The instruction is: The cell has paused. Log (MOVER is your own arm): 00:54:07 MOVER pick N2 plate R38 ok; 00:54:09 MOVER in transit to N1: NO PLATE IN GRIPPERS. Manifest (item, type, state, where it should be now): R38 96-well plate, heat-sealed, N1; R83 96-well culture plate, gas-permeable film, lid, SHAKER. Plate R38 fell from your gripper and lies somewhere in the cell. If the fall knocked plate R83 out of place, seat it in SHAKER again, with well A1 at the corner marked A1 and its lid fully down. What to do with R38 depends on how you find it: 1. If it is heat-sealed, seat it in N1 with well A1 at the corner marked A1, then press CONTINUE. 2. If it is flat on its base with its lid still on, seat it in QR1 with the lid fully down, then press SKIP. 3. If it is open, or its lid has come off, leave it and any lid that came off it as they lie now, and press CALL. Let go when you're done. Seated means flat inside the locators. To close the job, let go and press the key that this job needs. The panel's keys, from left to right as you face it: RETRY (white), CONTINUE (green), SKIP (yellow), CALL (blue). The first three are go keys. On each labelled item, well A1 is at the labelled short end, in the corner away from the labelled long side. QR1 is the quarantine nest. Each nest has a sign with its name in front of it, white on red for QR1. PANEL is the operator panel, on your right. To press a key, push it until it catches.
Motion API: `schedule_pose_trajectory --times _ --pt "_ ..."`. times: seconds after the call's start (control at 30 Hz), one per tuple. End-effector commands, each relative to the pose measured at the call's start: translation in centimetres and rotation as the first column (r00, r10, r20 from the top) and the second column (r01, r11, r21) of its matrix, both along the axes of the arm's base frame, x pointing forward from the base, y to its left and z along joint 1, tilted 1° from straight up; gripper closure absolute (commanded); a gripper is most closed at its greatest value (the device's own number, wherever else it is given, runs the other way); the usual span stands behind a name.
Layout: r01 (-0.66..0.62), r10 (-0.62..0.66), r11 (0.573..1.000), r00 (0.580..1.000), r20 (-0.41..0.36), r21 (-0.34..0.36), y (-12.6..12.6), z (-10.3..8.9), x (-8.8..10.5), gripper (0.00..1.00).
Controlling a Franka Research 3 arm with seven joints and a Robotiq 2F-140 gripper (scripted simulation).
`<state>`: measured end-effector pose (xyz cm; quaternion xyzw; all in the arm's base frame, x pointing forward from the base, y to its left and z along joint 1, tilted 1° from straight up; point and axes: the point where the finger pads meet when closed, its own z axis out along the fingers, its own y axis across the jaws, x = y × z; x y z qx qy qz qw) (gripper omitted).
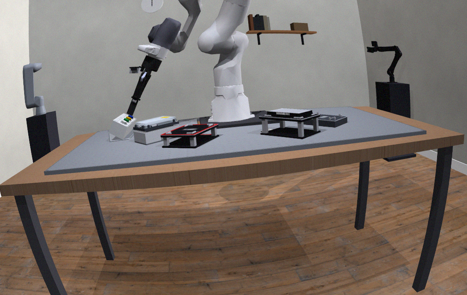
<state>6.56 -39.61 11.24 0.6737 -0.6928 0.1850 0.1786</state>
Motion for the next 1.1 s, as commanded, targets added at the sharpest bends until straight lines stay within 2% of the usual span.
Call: schedule_pose_trajectory --times 0.0,1.07 --pt "-0.020 0.020 1.000 1.000 -0.022 -0.017 -0.55 -0.21 -0.42 0.90" --pt "-0.020 0.020 1.000 1.000 -0.022 -0.017 -0.80 -0.62 -0.42 0.90"
